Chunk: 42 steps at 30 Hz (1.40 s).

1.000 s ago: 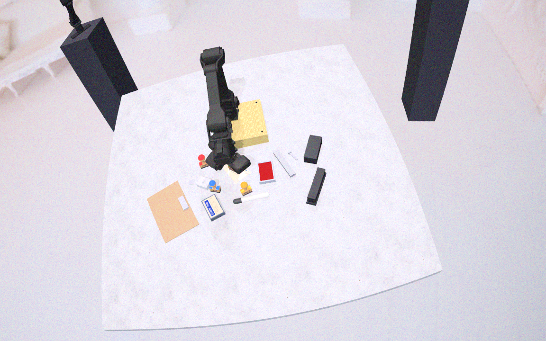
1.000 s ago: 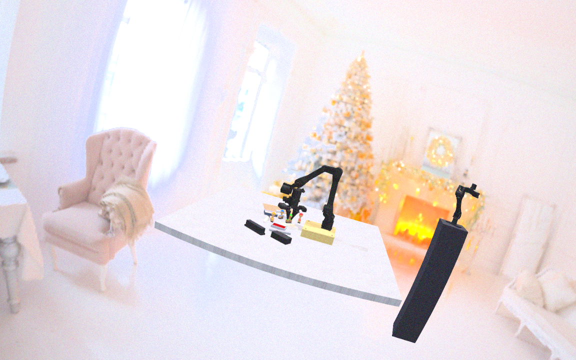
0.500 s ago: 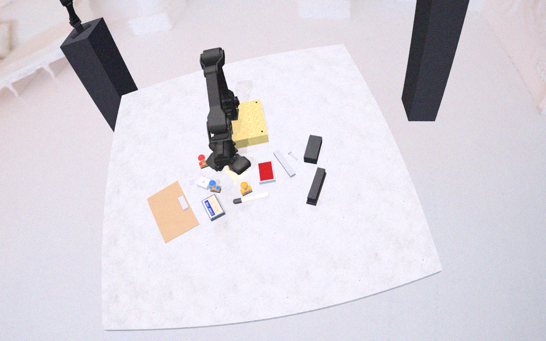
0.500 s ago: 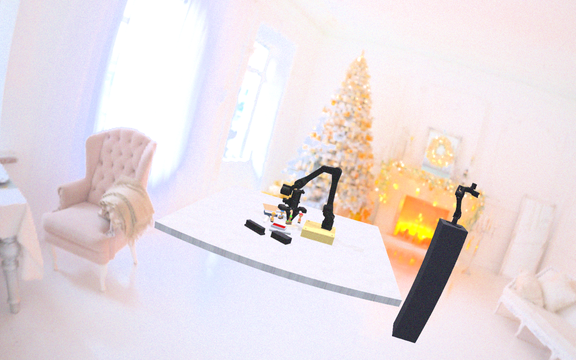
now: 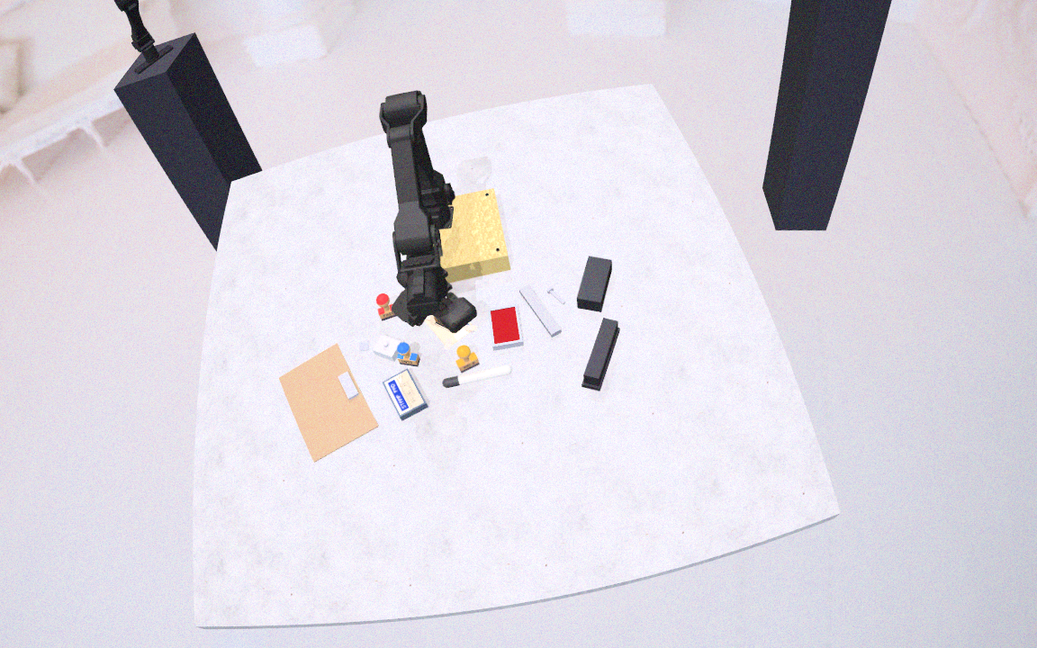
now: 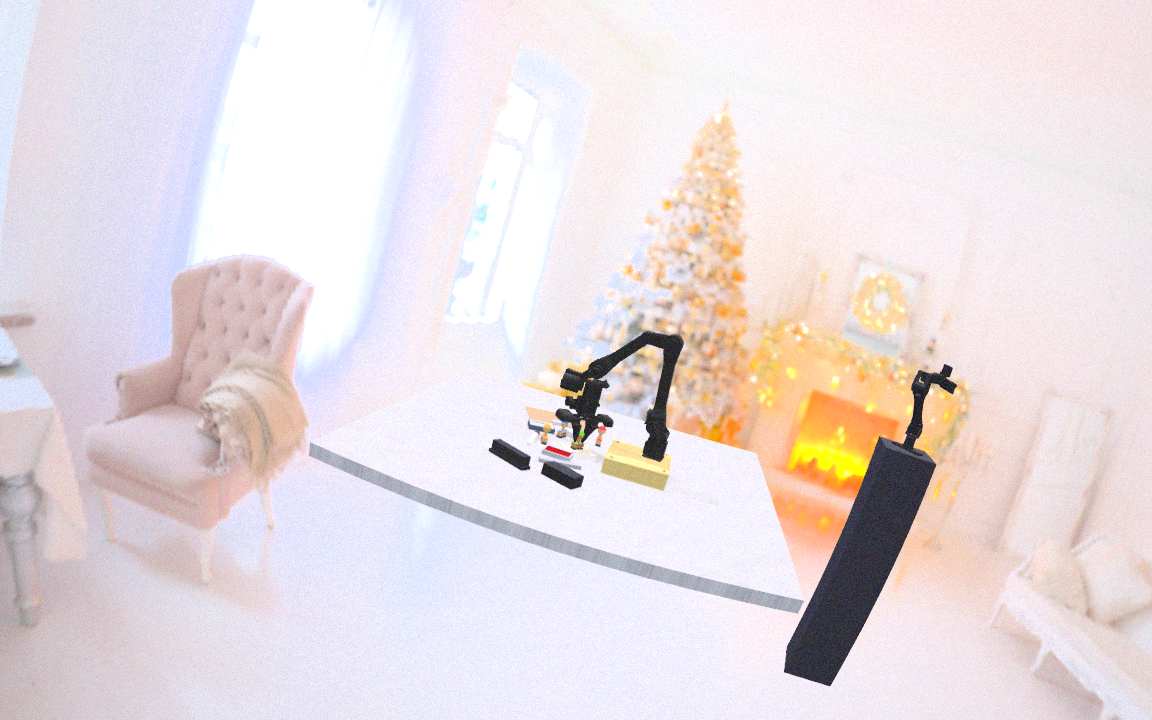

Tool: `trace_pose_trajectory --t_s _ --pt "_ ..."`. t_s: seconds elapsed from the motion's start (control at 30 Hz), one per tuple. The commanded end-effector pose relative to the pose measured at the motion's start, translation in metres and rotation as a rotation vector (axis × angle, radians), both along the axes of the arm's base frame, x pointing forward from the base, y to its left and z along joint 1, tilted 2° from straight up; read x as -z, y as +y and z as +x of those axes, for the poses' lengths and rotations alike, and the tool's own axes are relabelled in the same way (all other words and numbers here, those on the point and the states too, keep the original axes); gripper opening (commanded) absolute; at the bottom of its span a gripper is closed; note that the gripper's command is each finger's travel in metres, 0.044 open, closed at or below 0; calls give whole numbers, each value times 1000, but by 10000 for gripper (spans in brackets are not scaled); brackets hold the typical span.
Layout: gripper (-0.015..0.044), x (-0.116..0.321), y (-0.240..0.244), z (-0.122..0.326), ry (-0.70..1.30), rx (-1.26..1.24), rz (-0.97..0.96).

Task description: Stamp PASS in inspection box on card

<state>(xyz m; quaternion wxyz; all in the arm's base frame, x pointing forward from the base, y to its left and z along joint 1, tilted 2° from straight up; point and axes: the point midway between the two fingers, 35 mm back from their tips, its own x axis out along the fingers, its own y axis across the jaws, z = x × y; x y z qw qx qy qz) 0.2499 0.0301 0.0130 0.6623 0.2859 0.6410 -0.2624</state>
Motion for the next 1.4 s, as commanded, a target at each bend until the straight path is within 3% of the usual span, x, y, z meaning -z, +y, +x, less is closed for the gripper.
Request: trace_pose_trajectory --t_s 0.0,1.37 --pt "0 2 1 0 2 6 6" --pt "0 5 1 0 2 6 6"
